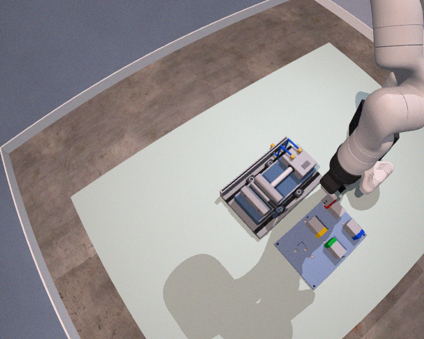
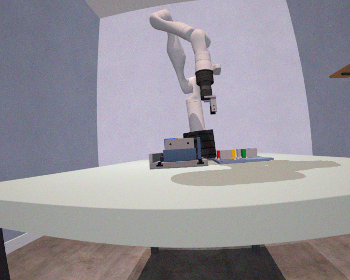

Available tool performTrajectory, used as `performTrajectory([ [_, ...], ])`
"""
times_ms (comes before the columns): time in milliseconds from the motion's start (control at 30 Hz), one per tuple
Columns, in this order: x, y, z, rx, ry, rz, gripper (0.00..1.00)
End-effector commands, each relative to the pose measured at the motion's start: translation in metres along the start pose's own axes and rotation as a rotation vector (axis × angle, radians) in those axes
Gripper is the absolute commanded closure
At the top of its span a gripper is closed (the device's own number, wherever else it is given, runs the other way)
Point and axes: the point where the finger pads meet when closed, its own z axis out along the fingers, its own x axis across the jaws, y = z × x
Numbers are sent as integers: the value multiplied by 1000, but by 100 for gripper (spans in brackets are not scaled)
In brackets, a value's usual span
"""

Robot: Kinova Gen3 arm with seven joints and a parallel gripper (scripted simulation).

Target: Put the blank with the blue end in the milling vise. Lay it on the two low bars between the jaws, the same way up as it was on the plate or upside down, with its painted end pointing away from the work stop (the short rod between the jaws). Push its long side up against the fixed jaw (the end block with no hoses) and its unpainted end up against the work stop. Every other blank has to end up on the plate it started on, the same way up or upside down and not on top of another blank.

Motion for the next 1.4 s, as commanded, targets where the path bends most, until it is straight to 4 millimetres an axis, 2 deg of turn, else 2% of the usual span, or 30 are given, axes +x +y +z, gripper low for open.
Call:
performTrajectory([
  [0,-2,-3,4,2,-4,-6,0],
  [333,-7,-9,18,5,-13,-14,0],
  [1367,-6,-7,5,5,-13,-14,0],
])
